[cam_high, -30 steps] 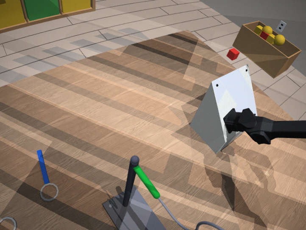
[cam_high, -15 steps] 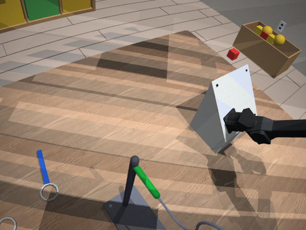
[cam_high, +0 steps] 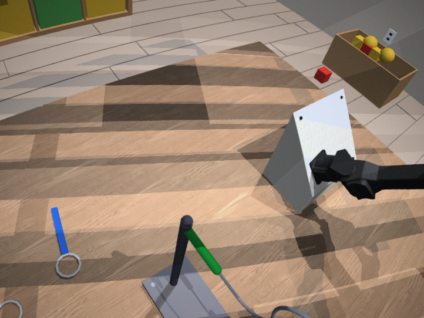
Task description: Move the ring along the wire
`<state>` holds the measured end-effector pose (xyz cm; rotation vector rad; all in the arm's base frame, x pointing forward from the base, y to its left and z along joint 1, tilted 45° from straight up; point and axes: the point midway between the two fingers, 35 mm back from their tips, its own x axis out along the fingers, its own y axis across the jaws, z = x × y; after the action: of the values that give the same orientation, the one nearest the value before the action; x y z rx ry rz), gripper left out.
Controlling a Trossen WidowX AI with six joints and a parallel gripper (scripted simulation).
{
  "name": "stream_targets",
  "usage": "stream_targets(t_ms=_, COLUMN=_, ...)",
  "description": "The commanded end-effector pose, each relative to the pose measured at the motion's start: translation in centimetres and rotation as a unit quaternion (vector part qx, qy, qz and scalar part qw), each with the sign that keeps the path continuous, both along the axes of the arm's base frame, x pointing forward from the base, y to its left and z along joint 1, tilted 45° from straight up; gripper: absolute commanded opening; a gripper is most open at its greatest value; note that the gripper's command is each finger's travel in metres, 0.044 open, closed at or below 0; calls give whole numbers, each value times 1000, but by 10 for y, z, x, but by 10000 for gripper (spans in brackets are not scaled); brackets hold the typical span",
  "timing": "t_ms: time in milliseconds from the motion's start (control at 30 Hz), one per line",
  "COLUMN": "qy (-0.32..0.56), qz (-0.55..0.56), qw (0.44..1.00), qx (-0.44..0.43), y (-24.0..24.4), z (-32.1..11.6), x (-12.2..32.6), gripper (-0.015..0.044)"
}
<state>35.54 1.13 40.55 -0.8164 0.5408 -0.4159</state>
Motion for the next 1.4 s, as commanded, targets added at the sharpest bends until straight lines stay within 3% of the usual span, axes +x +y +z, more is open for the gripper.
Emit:
stream_targets(t_ms=0, qy=-5, qz=-4, qw=1000, qx=-10, y=-4, z=7, x=-3, gripper=-150)
stream_targets(t_ms=1367, qy=19, qz=-4, qw=994, qx=-109, y=-22, z=35, x=-7, gripper=-150)
